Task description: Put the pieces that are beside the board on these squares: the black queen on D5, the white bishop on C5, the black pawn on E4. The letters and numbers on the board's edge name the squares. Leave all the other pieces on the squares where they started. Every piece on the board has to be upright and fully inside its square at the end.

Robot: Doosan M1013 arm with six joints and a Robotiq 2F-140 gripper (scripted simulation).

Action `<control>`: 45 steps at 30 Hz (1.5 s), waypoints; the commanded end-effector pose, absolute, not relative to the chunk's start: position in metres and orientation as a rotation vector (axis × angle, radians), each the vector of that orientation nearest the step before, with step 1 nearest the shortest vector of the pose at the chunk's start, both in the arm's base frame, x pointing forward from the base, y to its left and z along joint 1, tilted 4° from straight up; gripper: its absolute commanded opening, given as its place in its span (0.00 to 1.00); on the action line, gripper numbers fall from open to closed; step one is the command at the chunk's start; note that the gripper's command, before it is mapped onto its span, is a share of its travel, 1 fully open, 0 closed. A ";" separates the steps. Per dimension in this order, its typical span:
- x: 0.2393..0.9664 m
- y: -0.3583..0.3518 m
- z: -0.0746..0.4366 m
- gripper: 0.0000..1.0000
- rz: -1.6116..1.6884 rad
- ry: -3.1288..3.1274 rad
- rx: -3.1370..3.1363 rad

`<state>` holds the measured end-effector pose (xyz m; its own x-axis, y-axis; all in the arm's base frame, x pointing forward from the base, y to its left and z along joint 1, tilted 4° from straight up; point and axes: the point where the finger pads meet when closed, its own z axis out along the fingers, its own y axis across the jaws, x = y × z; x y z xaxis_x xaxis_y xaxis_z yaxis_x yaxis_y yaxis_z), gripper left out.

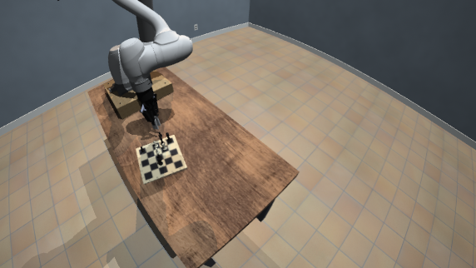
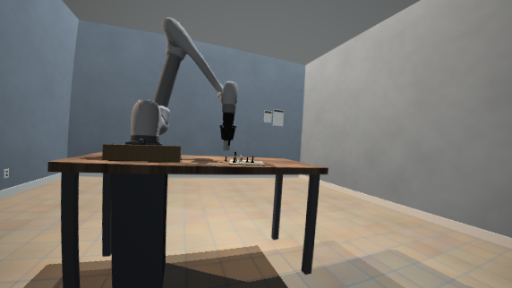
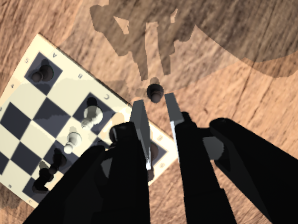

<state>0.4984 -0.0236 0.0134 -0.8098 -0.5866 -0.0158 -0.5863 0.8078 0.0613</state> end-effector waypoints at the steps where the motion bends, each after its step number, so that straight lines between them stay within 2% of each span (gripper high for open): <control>1: 0.498 -0.023 0.008 0.20 -0.099 -2.983 0.968; 22: 0.497 -0.022 -0.016 0.20 -0.099 -2.983 0.968; 45: 0.497 -0.022 -0.019 0.20 -0.099 -2.983 0.968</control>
<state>0.4973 -0.0221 -0.0186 -0.8097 -0.5866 -0.0158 -0.5863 0.8078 0.0612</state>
